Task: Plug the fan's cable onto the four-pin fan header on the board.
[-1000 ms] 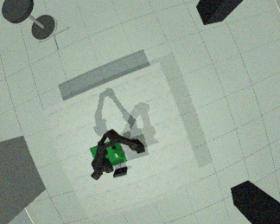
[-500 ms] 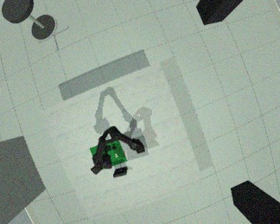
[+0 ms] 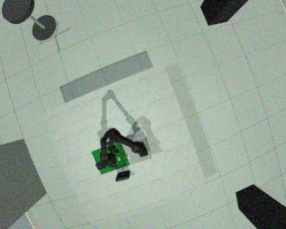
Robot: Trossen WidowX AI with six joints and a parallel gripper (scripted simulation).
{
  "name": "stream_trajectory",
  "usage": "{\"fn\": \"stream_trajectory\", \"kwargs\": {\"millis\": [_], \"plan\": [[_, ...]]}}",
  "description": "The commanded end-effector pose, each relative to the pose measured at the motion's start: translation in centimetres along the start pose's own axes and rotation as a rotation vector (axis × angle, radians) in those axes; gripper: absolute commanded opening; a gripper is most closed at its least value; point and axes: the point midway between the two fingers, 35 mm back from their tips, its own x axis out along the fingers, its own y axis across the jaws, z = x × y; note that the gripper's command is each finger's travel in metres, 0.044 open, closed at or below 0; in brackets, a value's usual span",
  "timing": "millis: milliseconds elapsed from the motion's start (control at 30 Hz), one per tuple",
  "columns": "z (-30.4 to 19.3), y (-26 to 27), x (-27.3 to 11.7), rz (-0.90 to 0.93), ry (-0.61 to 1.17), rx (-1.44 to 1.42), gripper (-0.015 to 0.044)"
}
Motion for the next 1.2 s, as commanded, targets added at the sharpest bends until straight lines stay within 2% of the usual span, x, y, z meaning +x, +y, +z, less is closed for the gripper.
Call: {"fn": "stream_trajectory", "kwargs": {"millis": [0, 1067, 1167], "plan": [[-0.1, -0.1, 0.6, -0.007, 0.001, -0.005, 0.044], [-0.2, -0.2, 5.2, -0.01, 0.0, -0.006, 0.044], [-0.1, -0.1, 5.0, -0.004, 0.001, -0.001, 0.0361]]}}
